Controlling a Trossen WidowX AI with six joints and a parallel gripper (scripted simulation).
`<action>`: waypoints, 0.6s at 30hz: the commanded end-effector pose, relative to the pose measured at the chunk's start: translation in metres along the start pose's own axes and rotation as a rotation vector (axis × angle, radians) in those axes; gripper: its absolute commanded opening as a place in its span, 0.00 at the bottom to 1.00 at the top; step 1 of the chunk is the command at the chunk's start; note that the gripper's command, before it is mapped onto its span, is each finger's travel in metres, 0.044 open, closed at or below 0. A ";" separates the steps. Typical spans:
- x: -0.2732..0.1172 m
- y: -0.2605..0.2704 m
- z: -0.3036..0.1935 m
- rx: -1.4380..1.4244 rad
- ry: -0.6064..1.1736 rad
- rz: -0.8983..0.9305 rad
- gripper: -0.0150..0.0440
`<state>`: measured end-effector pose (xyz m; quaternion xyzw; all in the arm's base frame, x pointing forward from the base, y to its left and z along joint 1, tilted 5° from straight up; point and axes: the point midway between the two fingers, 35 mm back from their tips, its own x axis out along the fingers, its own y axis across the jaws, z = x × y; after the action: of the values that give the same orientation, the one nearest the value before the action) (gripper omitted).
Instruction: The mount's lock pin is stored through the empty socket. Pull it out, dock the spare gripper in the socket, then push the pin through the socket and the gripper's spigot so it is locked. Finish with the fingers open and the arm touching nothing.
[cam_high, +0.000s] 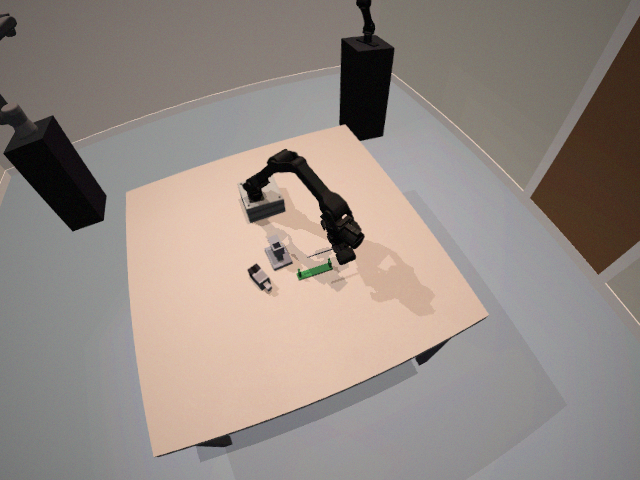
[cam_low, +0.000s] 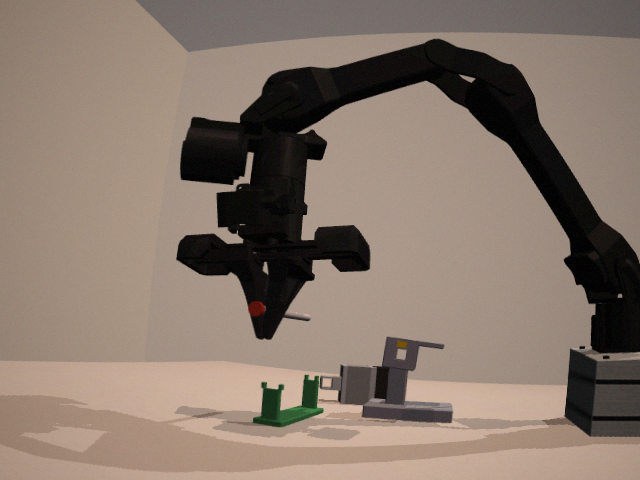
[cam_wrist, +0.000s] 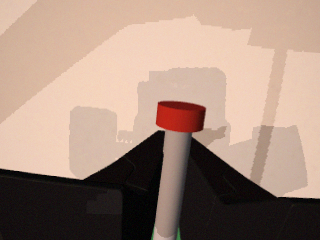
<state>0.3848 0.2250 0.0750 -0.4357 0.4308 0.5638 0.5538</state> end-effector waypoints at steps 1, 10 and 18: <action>0.004 -0.002 0.000 0.007 -0.001 0.003 0.25; 0.015 -0.003 -0.001 0.005 -0.001 -0.003 0.25; 0.026 -0.004 -0.003 0.004 -0.003 -0.007 0.25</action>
<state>0.3886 0.2281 0.0547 -0.4366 0.4277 0.5628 0.5566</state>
